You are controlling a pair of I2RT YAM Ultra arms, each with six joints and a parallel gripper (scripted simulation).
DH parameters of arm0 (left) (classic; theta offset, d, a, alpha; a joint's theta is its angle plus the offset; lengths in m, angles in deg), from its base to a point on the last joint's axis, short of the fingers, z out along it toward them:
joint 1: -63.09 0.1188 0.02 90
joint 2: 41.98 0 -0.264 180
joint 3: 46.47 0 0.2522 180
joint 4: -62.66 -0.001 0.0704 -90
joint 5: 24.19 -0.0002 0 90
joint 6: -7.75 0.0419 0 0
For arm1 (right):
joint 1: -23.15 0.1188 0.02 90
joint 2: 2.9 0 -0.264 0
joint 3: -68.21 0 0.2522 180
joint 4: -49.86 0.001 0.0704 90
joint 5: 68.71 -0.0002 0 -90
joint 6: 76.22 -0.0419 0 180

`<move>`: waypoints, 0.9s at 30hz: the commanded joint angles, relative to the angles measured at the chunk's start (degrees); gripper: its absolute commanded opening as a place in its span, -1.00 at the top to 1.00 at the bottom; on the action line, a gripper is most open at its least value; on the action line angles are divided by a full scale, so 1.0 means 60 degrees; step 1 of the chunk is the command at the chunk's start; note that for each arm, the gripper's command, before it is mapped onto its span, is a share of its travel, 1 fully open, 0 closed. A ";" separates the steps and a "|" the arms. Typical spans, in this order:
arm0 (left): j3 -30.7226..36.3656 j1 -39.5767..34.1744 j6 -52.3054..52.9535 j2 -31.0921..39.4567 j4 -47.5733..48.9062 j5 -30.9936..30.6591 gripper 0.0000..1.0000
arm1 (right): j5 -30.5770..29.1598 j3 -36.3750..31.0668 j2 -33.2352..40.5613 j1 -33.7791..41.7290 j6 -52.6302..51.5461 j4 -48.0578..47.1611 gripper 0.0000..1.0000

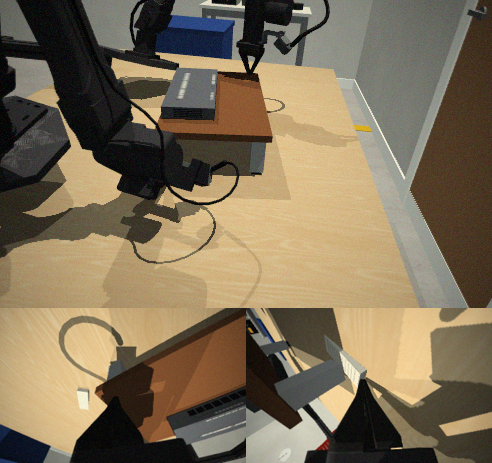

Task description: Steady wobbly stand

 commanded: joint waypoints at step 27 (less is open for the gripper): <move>-0.0169 -0.0057 0.0056 -0.0061 0.0191 0.0012 1.00 | 0.0050 -0.0342 0.0481 0.0806 -0.0787 -0.0595 1.00</move>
